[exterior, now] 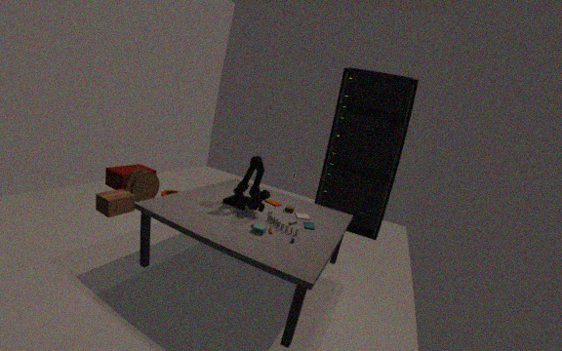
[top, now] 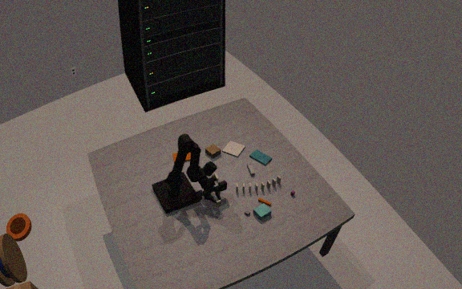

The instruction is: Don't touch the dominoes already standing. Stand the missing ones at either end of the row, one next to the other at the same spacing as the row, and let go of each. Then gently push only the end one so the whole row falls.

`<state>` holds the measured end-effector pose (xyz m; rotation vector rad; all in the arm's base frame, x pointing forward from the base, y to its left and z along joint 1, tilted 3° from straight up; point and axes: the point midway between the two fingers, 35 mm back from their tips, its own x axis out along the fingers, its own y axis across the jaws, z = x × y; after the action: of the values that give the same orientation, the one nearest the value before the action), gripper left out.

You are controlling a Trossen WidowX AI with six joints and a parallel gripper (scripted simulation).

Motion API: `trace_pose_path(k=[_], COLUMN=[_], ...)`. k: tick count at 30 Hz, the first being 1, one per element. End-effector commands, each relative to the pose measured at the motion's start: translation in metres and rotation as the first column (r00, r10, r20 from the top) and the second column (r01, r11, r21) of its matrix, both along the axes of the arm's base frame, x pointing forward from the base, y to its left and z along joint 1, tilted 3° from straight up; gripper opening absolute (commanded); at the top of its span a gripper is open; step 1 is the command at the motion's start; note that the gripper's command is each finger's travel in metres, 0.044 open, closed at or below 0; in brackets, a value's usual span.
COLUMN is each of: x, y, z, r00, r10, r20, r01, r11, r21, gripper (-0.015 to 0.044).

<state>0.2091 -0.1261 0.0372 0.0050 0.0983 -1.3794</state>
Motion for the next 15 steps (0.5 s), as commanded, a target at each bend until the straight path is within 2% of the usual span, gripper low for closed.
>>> trace_pose_path(k=[1,15], x=[0.001,-0.002], y=[-0.002,-0.006], z=[-0.006,-0.019], r00=[1.000,1.000], r10=[-0.001,0.001], r20=[-0.013,-0.031], r01=[0.002,-0.001], r11=[1.000,1.000], r21=[0.002,-0.004], gripper=[0.0107,0.0107])
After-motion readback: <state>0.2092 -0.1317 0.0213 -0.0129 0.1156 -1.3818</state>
